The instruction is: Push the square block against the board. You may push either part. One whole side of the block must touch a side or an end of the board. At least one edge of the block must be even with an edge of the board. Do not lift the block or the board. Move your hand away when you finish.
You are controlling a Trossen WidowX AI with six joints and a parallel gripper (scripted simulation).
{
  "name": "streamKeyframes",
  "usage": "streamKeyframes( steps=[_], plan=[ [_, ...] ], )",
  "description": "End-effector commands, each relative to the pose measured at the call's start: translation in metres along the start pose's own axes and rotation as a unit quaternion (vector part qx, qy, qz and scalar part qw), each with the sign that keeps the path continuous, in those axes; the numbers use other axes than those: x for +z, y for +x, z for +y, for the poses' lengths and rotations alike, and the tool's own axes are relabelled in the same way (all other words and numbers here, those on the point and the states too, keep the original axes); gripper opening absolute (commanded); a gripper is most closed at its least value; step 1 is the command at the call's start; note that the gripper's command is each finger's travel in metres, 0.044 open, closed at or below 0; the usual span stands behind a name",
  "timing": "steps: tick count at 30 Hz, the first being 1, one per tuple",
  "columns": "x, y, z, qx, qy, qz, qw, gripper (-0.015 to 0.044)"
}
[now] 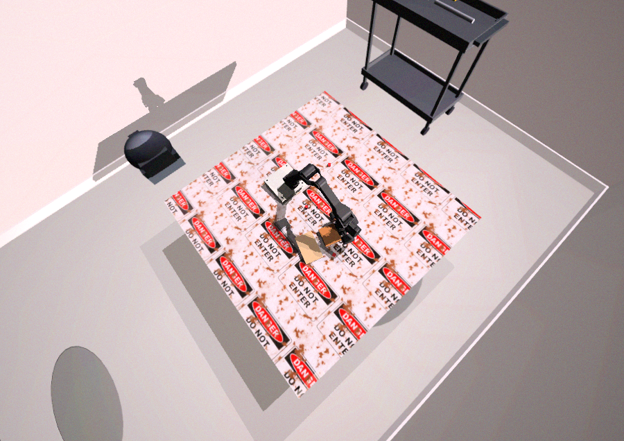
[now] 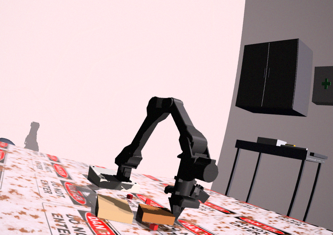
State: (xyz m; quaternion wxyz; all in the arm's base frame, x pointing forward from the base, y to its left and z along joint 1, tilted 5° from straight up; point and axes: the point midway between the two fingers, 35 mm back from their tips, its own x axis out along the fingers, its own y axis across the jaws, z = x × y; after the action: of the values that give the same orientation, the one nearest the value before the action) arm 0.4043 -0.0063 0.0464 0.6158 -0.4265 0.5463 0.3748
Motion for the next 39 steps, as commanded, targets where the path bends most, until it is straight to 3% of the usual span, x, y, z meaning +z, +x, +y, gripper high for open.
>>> streamKeyframes(
  steps=[1,26,39],
  plan=[
    [-0.009,-0.001,0.001,-0.001,0.000,0.003,1.000,0.0000],
    [-0.047,-0.001,0.003,-0.001,-0.001,0.005,1.000,0.0000],
    [-0.030,-0.001,0.002,-0.001,-0.001,0.004,1.000,0.0000]
  ],
)
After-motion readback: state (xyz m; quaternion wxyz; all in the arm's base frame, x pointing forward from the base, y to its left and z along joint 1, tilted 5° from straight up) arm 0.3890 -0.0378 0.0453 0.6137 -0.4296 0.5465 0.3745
